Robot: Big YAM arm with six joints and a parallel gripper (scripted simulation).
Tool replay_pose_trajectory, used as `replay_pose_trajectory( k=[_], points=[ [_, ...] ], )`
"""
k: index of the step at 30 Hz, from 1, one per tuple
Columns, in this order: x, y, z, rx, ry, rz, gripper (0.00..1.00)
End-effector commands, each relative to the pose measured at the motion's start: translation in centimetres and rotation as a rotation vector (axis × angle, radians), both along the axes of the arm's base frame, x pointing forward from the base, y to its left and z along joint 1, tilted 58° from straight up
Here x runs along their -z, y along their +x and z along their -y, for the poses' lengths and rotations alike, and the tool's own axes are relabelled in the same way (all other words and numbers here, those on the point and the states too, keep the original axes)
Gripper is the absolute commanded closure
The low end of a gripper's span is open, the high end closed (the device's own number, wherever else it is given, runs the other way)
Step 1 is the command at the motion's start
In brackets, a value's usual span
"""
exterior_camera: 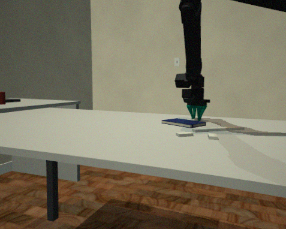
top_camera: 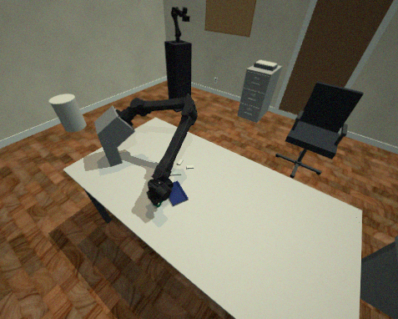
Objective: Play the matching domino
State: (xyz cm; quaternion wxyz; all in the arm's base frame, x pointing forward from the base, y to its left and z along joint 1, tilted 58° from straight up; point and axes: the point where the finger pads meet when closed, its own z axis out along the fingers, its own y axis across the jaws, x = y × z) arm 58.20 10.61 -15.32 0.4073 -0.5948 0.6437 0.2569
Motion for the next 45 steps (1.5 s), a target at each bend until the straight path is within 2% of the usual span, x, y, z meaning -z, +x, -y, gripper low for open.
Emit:
replay_pose_trajectory(
  k=[1,11,12,28,29,38,45],
  points=[
    [0.4,-0.1,-0.3,-0.003,0.007,-0.005,0.79],
    [0.7,-0.2,-0.6,-0.006,0.011,-0.01,0.79],
    [-0.2,0.1,0.2,0.004,0.003,0.003,0.79],
    [0.6,-0.4,-0.7,-0.008,0.016,-0.013,0.79],
    [-0.4,0.0,0.5,0.003,0.007,0.003,0.79],
    [-1.5,-1.2,2.6,-0.008,0.02,-0.017,0.79],
    [-1.5,-1.2,2.6,-0.008,0.02,-0.017,0.79]
  ],
)
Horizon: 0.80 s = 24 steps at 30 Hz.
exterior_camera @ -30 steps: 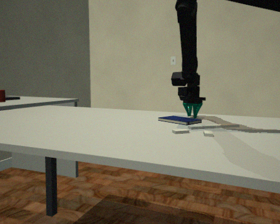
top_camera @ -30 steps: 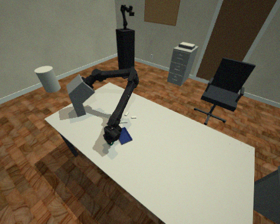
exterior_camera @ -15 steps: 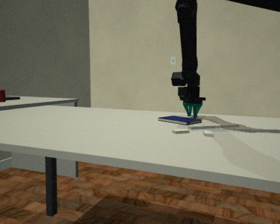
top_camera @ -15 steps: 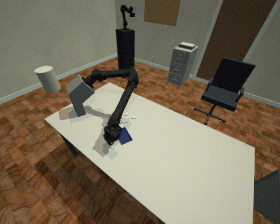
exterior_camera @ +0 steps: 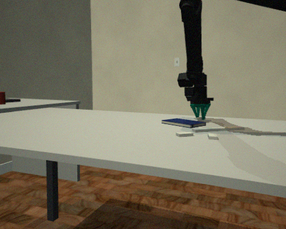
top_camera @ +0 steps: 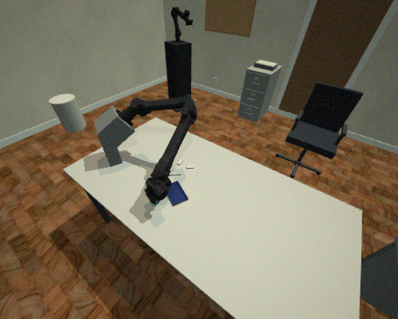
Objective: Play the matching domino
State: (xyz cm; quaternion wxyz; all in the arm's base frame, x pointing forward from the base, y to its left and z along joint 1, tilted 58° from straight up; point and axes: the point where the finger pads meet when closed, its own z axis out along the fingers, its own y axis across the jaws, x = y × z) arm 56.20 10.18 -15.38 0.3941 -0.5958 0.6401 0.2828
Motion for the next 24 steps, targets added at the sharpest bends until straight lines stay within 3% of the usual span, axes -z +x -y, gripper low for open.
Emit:
replay_pose_trajectory(
  k=[1,10,17,18,24],
  points=[
    [-0.5,0.2,0.6,0.01,0.0,0.007,0.79],
    [-2.9,0.1,4.3,0.046,-0.003,0.052,0.79],
    [-2.9,0.1,4.3,0.046,-0.003,0.052,0.79],
    [-2.0,-0.3,3.1,0.029,-0.005,0.035,0.79],
    [-3.9,-0.2,5.9,0.045,-0.005,0.05,0.79]
  ],
)
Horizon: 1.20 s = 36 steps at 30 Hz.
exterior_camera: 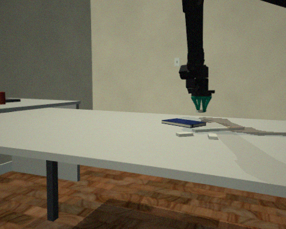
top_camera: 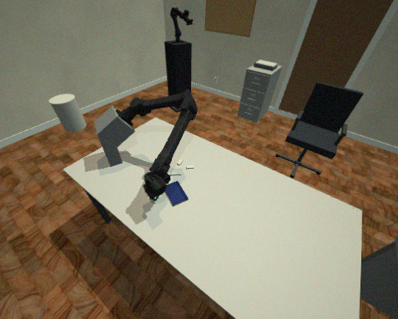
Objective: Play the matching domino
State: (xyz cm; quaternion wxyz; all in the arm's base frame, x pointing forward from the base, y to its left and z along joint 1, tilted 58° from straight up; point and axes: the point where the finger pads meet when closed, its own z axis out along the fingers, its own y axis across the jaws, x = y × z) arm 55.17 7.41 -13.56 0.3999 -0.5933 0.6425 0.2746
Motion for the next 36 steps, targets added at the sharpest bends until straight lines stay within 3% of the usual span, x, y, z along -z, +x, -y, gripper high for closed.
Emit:
replay_pose_trajectory(
  k=[1,10,11,20,27,28,36],
  points=[
    [-2.4,0.9,3.5,0.031,-0.002,0.039,0.79],
    [-3.1,0.9,4.5,0.036,-0.002,0.044,0.79],
    [-2.1,0.2,3.2,0.024,-0.001,0.016,0.79],
    [-5.2,1.0,7.5,0.036,-0.004,0.055,0.79],
    [-5.2,1.0,7.5,0.036,-0.004,0.055,0.79],
    [-3.8,-0.1,6.0,0.025,-0.001,0.014,0.79],
    [-6.3,1.3,8.8,0.034,-0.007,0.062,0.79]
  ],
)
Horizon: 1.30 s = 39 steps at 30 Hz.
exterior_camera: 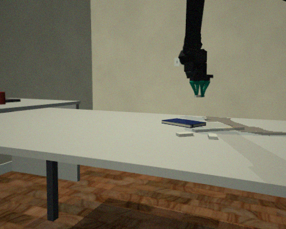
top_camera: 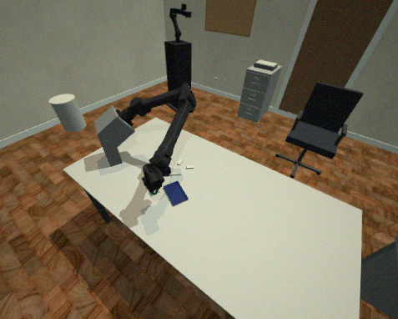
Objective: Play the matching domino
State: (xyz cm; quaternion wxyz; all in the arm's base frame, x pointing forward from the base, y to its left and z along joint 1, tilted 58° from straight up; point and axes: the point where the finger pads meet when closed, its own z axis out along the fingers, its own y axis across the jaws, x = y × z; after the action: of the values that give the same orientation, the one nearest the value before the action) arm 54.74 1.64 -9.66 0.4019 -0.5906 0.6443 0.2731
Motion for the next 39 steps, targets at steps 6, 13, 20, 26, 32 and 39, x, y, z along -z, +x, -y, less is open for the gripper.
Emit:
replay_pose_trajectory(
  k=[6,13,20,26,32,39],
  points=[
    [-2.7,1.9,3.4,0.028,-0.01,0.067,0.79],
    [-1.9,1.4,2.5,0.019,-0.008,0.047,0.79],
    [-2.9,2.0,3.7,0.034,-0.011,0.07,0.79],
    [-1.9,0.8,1.4,0.032,0.002,0.002,0.79],
    [-6.1,0.0,0.2,0.191,0.055,-0.197,0.79],
    [-8.2,-0.4,-0.3,0.27,0.082,-0.297,0.79]
  ],
)
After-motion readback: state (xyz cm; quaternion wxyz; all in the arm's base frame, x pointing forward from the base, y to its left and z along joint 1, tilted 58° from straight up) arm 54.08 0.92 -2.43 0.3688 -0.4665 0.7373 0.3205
